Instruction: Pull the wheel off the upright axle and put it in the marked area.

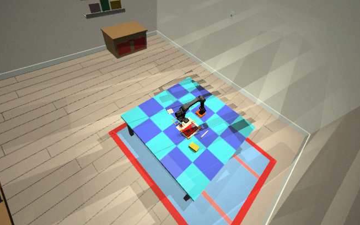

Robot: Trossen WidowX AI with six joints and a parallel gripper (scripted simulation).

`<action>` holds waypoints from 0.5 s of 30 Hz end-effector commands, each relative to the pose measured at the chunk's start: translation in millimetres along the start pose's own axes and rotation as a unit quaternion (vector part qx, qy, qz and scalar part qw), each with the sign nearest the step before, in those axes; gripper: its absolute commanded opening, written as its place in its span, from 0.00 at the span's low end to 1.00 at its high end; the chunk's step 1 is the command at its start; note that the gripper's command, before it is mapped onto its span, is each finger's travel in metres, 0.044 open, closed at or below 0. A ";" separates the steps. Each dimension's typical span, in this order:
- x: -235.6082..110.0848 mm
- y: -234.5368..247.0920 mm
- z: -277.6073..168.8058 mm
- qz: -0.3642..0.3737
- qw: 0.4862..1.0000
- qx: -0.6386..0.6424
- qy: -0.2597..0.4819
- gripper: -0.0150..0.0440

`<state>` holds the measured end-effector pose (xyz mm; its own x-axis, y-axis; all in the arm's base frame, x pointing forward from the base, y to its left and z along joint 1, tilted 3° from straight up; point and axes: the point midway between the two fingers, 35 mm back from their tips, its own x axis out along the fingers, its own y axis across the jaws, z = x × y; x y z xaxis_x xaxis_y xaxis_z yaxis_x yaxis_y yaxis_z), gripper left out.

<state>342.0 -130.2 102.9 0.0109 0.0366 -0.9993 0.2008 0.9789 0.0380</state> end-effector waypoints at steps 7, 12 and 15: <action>-2.6 -36.3 -21.8 -0.004 1.000 0.000 0.002 0.25; -4.2 -52.7 -33.7 -0.004 1.000 0.000 0.003 0.25; -5.0 -62.0 -41.3 -0.005 1.000 0.000 0.003 0.25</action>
<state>299.9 -175.0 106.8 0.0112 0.0313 -0.9994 0.2046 0.9783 0.0330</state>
